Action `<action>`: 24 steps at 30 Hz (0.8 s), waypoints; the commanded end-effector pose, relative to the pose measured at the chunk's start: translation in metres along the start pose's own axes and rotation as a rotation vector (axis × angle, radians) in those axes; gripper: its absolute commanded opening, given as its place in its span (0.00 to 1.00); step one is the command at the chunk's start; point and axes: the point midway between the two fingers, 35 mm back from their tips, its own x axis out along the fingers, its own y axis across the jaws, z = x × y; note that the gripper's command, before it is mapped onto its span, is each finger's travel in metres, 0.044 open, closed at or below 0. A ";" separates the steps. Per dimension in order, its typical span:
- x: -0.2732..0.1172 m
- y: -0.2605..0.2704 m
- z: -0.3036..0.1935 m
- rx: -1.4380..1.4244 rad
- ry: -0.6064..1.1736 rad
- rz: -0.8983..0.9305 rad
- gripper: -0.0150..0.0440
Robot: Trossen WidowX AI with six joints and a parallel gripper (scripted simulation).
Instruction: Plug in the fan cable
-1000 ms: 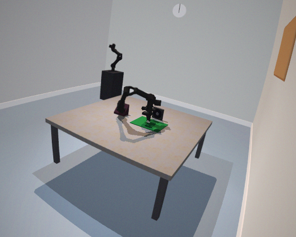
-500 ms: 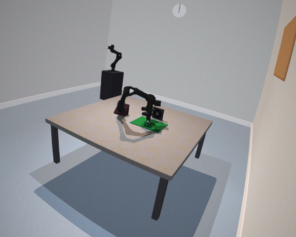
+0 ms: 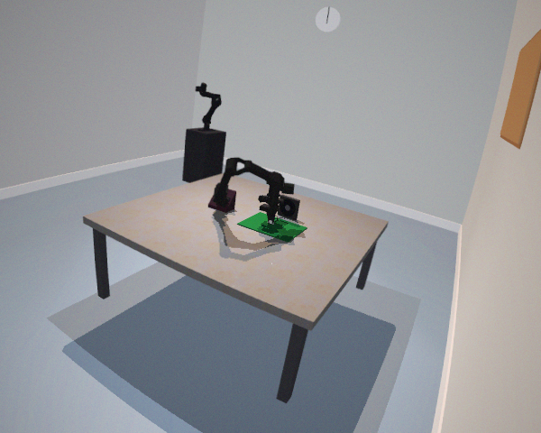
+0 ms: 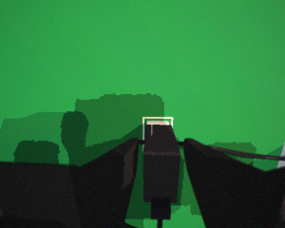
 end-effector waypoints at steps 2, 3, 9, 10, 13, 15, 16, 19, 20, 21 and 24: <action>0.001 0.001 0.000 0.002 -0.005 -0.001 0.69; 0.001 0.001 0.000 0.002 -0.005 -0.001 0.69; -0.046 -0.001 -0.001 0.007 -0.009 -0.002 0.69; -0.053 0.000 -0.001 0.007 -0.010 -0.001 0.69; -0.055 0.000 -0.001 0.008 -0.011 -0.001 0.69; -0.055 -0.001 0.002 0.007 -0.010 -0.001 0.69; -0.057 -0.002 0.008 0.007 -0.011 -0.003 0.69; -0.061 -0.007 0.046 0.004 -0.012 -0.008 0.69; -0.061 -0.007 0.060 0.003 -0.012 -0.008 0.69; -0.061 -0.008 0.073 0.003 -0.013 -0.008 0.69; -0.058 -0.006 0.111 0.002 -0.015 -0.003 0.69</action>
